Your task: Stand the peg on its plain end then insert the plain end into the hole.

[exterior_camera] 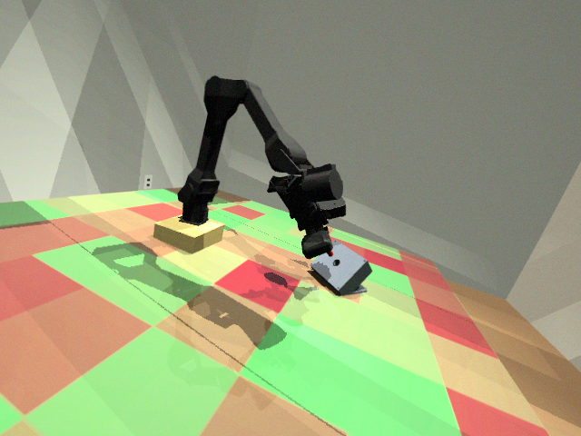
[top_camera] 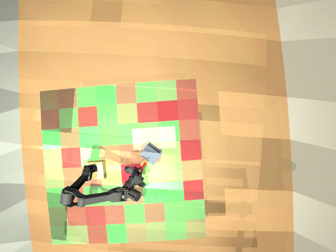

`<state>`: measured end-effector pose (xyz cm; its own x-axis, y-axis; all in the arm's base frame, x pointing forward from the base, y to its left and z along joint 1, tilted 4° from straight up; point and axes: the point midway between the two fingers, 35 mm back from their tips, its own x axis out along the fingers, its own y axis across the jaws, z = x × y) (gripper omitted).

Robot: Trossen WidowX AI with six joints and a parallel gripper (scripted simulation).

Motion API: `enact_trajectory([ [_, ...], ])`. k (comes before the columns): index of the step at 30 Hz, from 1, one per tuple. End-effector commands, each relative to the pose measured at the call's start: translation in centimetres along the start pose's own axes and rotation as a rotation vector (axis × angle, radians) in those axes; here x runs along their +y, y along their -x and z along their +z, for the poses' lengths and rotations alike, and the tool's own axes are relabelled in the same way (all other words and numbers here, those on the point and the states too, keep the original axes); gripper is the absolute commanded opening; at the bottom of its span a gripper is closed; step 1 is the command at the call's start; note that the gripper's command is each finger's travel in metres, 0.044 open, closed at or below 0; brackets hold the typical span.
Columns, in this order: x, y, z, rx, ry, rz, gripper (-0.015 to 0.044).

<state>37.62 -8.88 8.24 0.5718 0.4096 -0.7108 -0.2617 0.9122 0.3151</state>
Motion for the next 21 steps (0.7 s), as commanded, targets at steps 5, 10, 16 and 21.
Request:
enact_trajectory([
  [5,0.4,-1.4,0.0,-0.009,-0.006,0.020,0.0000],
  [10,0.4,-1.6,0.0,-0.011,0.000,0.023,0.0000],
  [16,0.4,-2.2,0.0,-0.012,0.001,0.023,0.0000],
  [21,0.4,-2.9,0.0,-0.012,0.002,0.023,0.0000],
])
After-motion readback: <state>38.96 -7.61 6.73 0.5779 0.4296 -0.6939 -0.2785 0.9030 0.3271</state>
